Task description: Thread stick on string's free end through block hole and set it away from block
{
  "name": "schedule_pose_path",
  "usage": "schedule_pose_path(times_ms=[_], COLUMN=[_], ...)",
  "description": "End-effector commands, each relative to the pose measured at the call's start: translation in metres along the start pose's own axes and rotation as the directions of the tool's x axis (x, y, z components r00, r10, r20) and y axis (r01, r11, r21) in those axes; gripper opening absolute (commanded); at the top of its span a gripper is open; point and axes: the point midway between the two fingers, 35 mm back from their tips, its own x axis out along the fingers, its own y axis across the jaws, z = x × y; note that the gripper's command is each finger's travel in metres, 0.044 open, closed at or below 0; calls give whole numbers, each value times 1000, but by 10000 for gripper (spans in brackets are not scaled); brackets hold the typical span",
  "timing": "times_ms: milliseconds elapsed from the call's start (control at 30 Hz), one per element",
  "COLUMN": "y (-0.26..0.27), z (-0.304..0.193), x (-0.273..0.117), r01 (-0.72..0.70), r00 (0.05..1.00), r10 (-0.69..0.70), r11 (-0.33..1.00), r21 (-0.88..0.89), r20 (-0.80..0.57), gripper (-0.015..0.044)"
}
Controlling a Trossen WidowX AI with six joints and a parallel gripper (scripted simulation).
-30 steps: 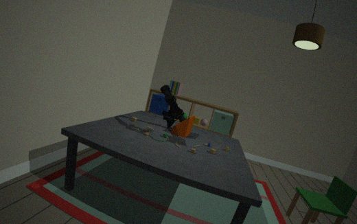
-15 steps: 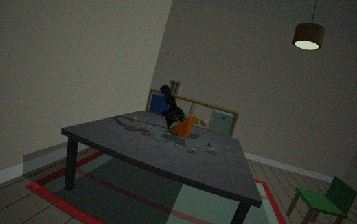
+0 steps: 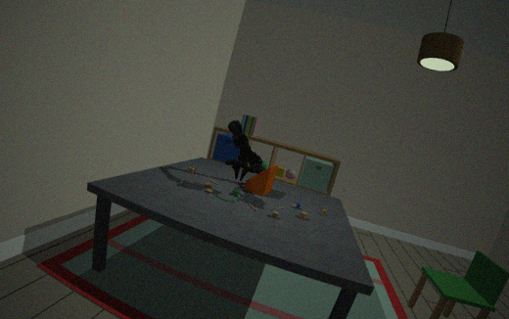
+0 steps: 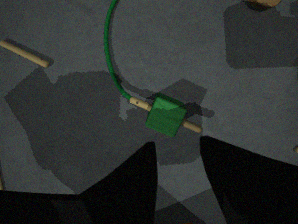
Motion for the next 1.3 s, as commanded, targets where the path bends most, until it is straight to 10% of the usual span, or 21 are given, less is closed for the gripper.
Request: schedule_pose_path(times_ms=[0, 200, 1267], y=[-17, -19, -19], z=[-14, -16, -15], x=[5, 5, 22], r01=[-1, -11, -12], r00=[999, 999, 999], r10=[-26, -27, -25], r11=[670, 463, 463], r21=[-742, -886, -886], r20=[-25, -27, -27], gripper=[121, 121, 121])
